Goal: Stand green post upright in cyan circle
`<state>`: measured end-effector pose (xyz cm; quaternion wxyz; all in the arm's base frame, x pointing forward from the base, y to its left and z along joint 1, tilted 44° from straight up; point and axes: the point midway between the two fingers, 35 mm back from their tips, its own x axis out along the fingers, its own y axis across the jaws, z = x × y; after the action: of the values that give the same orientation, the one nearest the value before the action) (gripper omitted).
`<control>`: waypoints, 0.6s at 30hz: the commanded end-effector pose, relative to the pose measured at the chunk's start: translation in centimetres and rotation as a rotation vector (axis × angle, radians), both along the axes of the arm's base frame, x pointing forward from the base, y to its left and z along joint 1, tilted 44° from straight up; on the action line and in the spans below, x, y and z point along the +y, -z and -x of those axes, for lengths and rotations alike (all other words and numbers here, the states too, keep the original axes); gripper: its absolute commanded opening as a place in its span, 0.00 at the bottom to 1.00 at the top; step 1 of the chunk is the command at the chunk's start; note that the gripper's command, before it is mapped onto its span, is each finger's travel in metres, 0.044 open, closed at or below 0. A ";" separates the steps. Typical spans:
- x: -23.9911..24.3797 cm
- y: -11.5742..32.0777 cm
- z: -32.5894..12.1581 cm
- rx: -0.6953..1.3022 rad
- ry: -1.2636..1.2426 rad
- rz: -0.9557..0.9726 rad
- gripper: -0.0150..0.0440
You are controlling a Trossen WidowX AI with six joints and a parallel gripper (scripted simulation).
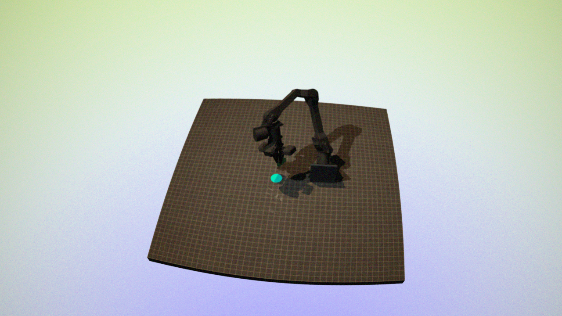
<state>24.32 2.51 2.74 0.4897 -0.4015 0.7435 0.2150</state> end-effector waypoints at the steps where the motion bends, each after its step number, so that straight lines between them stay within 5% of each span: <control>1: -0.1 0.2 0.4 0.005 0.005 -0.039 0.29; 18: -0.3 0.6 0.7 -0.011 0.018 -0.162 0.29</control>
<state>23.91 2.27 2.32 0.5211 -0.3638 0.7282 0.2566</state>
